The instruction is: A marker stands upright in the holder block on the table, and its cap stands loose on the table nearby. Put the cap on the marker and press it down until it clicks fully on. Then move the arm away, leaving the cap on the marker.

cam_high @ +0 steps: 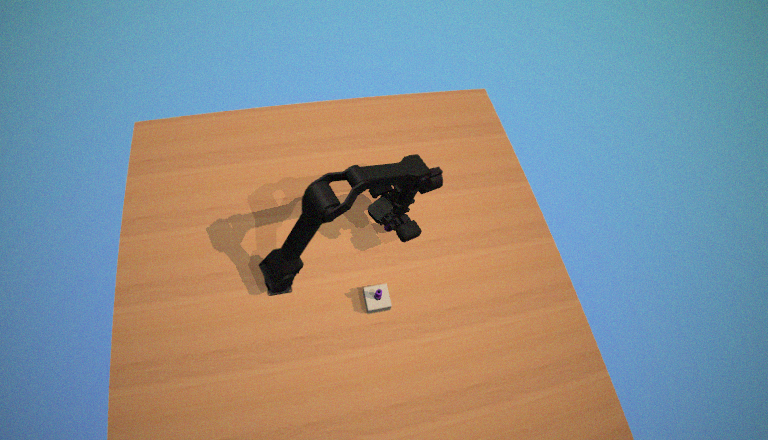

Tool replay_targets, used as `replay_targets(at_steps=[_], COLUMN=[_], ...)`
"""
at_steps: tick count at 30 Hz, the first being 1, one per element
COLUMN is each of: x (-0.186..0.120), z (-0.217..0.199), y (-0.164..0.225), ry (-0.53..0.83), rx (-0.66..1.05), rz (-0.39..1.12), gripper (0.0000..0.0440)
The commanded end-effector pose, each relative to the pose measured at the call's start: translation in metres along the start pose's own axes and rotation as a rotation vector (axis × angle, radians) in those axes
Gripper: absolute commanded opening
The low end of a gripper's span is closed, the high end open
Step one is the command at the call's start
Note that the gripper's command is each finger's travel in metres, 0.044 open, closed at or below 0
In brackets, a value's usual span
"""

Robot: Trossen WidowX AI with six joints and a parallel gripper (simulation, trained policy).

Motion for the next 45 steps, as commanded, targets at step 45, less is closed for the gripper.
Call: replay_targets(at_steps=[45], x=[-0.074], z=[0.104], y=[-0.148], ry=[0.064], rx=[0.467], rz=[0.057], gripper=[0.0000])
Point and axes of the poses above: the point midway between the two fingers, 35 mm back from their tips, its own x axis out along the fingers, its own z axis across the jaws, y = z × x, the point moved 9 cm from there along -x, back along the fingers, and after that the axes turned 14 degrees about -x, right-handed, at the moved point
